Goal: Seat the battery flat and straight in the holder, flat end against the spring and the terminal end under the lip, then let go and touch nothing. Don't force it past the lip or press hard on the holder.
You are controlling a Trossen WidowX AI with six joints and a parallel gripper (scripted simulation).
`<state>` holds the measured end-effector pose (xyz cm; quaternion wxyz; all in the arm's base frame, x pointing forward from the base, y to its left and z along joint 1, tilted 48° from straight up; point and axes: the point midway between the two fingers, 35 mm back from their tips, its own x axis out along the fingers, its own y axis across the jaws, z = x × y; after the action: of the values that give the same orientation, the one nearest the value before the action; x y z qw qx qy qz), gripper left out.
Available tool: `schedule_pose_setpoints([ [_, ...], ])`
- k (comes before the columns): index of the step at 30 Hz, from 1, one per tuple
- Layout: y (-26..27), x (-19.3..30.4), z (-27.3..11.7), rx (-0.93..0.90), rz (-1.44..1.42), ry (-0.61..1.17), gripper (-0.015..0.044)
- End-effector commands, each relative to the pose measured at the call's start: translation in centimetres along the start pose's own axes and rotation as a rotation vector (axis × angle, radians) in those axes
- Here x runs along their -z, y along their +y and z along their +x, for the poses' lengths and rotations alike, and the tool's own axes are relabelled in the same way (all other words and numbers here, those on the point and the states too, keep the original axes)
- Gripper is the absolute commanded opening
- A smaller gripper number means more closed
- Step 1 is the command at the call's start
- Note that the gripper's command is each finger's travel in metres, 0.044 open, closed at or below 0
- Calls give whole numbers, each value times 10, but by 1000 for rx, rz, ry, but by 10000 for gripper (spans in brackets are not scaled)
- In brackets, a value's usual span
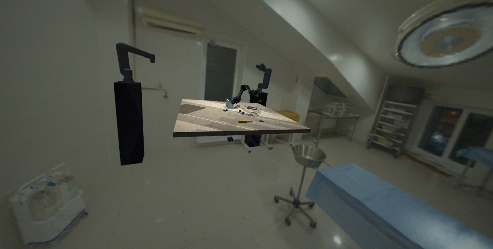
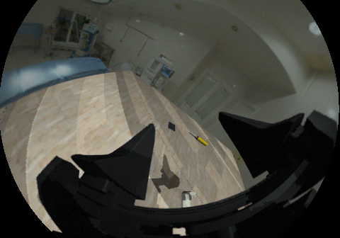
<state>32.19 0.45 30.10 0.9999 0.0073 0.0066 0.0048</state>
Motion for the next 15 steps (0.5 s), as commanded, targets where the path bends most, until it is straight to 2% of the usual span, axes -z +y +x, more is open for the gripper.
schedule_pose_setpoints([
  [1, -1, 1, 1, 2, 1, 6, 374],
  [4, -14, 22, 12, 27, 23, 94, 295],
  [7, -44, 68, 29, 85, 88, 280, 232],
  [11, -86, 138, 32, 168, 206, 560, 232],
  [15, -122, 207, 14, 248, 380, 838, 232],
])
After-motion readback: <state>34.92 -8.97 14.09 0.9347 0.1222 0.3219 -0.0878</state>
